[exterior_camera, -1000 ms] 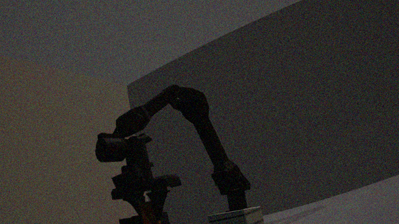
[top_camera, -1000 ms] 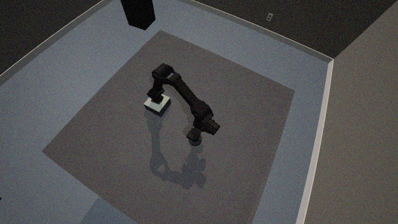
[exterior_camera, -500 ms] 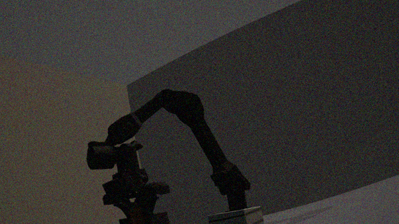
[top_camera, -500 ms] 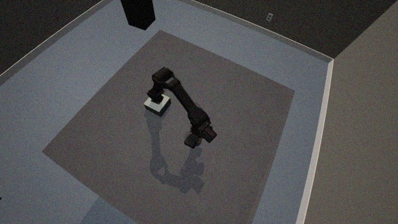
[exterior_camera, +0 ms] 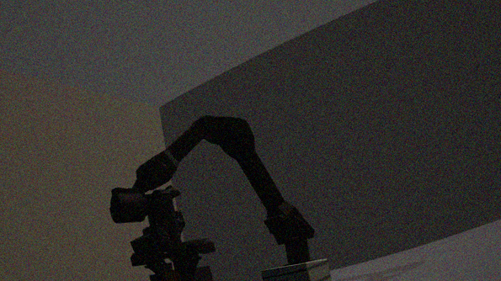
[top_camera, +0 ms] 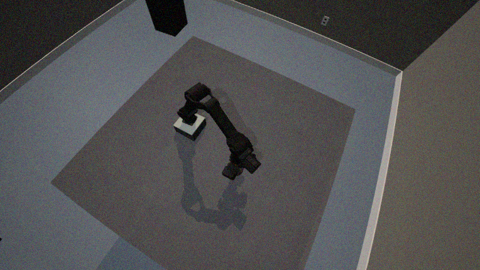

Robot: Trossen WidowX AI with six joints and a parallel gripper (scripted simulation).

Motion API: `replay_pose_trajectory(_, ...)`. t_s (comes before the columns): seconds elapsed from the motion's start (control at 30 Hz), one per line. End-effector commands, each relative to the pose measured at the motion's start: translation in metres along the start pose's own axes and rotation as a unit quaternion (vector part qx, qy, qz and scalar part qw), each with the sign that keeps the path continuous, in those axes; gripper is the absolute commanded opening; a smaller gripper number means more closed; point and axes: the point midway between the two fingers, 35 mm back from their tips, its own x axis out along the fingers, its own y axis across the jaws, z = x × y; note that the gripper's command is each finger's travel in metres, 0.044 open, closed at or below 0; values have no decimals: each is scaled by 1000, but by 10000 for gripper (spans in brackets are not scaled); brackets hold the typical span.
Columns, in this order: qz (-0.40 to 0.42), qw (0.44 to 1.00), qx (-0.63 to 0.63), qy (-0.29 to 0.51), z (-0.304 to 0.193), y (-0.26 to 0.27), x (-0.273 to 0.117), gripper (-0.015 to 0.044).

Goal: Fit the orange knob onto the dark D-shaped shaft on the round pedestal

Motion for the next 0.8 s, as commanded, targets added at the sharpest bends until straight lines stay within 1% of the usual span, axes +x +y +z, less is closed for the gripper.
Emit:
replay_pose_trajectory(0.0, -2, 1000, -1, 1, -1, -1, 1, 0)
replay_pose_trajectory(0.77, -2, 1000, -1, 1, 0, 0, 3, 0)
